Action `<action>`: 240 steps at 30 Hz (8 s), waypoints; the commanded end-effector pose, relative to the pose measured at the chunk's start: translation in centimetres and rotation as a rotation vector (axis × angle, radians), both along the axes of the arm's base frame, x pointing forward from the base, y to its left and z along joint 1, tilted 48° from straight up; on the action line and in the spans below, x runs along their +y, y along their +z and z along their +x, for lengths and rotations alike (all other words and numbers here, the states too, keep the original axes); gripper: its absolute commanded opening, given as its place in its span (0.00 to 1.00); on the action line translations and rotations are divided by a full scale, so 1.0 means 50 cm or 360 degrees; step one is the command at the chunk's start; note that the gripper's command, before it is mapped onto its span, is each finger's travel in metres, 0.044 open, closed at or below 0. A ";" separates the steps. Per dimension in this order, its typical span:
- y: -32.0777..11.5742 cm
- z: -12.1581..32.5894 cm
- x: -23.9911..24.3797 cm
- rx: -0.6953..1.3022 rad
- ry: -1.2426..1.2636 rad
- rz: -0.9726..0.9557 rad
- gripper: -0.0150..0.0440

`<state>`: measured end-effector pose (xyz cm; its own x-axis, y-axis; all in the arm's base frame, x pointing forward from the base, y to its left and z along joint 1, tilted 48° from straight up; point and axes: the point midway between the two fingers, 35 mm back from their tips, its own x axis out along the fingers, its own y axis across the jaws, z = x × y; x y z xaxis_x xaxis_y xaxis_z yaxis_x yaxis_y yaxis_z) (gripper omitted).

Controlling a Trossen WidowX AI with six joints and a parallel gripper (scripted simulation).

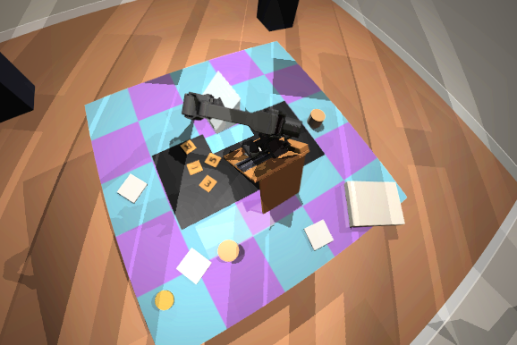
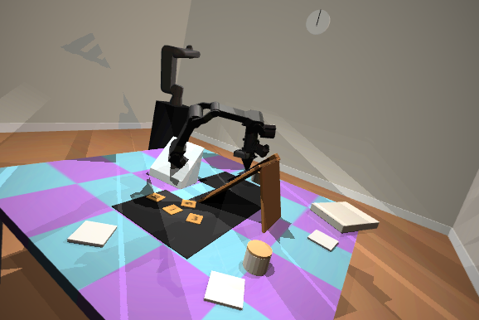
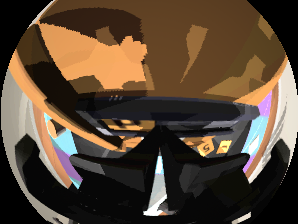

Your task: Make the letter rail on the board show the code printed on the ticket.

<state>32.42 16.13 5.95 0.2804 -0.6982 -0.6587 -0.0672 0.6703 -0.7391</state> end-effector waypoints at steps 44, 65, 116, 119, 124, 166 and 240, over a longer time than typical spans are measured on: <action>0.277 -0.236 0.101 0.1023 0.2473 -0.0730 1.00; 0.277 -0.236 0.101 0.1023 0.2473 -0.0730 1.00; 0.173 -0.220 -0.639 0.1799 0.1429 -0.0549 0.83; 0.173 -0.220 -0.639 0.1799 0.1429 -0.0549 0.83; 0.174 -0.220 -0.639 0.1799 0.1429 -0.0549 0.83; 0.149 -0.214 -0.668 0.1800 0.1428 -0.0550 0.83; 0.158 -0.225 -0.628 0.1800 0.1430 -0.0548 0.25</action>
